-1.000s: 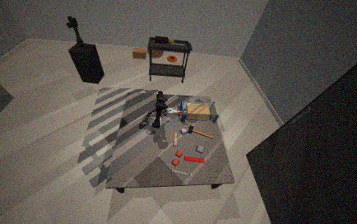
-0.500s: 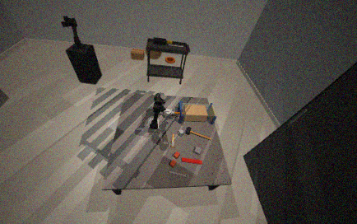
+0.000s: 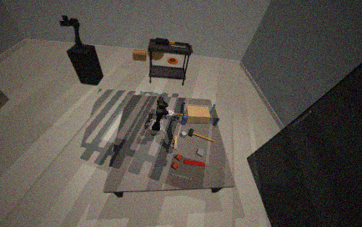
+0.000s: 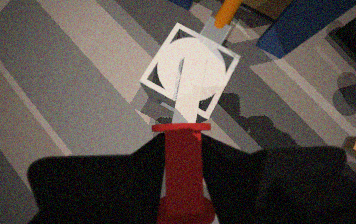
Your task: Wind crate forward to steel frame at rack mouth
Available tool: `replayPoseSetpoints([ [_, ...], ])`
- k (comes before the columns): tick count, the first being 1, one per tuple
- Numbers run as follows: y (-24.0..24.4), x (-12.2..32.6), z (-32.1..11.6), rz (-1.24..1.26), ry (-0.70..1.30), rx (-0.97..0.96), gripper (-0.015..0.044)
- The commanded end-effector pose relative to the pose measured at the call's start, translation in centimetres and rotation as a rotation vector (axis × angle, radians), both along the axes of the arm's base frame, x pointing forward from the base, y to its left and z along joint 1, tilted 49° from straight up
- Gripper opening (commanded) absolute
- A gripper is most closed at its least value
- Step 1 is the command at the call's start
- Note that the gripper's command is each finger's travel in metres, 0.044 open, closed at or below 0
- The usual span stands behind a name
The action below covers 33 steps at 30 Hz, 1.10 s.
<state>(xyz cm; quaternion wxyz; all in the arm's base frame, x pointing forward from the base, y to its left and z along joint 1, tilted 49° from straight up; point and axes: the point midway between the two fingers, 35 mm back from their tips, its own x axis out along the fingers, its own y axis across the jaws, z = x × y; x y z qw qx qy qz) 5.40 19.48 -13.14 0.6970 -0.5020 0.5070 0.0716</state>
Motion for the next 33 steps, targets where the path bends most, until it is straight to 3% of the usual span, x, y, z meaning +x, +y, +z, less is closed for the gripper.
replayPoseSetpoints([
  [1, -1.3, 0.7, 0.9, 0.001, -0.013, -0.031, 0.0],
  [33, -2.7, 3.6, 3.2, 0.001, -0.015, -0.033, 0.0],
])
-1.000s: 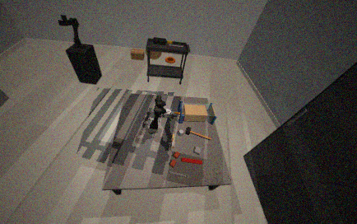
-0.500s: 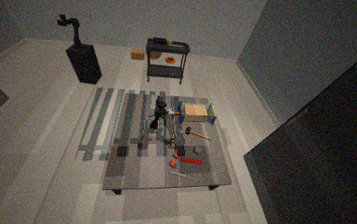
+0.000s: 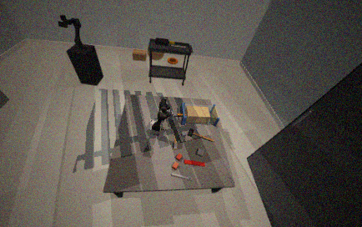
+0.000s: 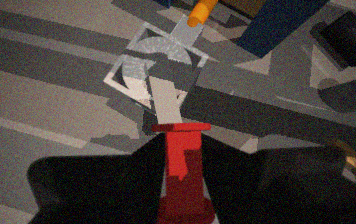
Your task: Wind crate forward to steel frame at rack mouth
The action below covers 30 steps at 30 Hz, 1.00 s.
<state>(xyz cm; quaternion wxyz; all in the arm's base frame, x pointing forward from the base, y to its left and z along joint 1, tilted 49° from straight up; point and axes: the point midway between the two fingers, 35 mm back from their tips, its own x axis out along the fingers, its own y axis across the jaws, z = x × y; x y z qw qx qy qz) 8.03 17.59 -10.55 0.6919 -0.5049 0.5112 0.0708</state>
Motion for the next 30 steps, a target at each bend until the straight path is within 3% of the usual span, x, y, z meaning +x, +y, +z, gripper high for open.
replayPoseSetpoints([
  [1, -0.9, 1.1, 0.6, 0.003, -0.025, -0.022, 0.0],
  [30, -1.3, 4.4, 1.9, 0.003, -0.027, -0.023, 0.0],
])
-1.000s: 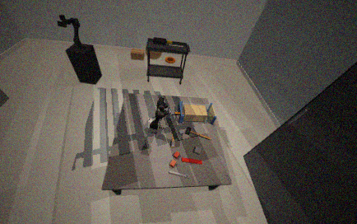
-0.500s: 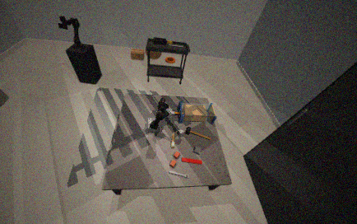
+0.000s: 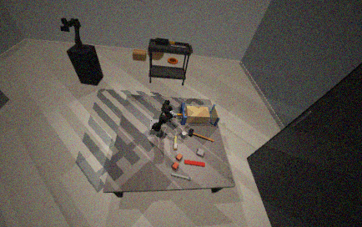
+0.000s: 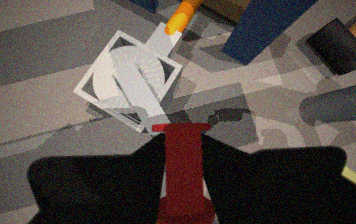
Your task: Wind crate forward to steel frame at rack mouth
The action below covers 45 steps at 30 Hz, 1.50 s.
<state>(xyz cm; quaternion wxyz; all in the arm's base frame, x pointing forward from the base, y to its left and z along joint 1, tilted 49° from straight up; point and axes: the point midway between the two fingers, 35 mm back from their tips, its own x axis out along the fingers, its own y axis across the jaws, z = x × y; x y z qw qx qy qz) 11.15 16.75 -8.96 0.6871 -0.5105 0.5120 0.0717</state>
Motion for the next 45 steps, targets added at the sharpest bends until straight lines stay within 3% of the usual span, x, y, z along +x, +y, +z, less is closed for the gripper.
replayPoseSetpoints([
  [1, -0.4, 1.4, 0.3, -0.004, -0.033, -0.011, 0.0],
  [45, 0.6, 6.7, 0.6, -0.004, -0.037, -0.012, 0.0],
])
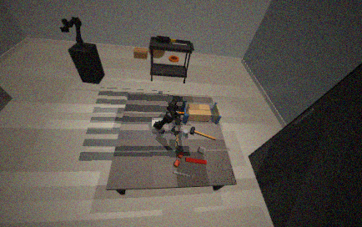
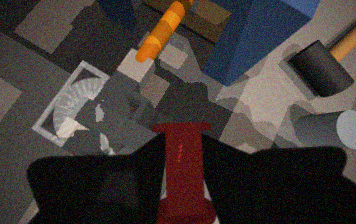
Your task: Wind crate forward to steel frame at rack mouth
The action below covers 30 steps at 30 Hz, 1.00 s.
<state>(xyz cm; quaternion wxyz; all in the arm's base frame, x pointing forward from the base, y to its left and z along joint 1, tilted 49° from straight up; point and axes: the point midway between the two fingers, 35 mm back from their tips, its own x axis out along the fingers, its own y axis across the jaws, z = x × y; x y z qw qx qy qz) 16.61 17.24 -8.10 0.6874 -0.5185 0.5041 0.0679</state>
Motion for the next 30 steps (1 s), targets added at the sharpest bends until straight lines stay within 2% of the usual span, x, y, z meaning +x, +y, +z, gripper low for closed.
replayPoseSetpoints([
  [1, 0.2, 1.4, -0.3, -0.014, -0.021, 0.002, 0.0],
  [30, 1.8, 4.3, -1.3, -0.014, -0.022, 0.002, 0.0],
])
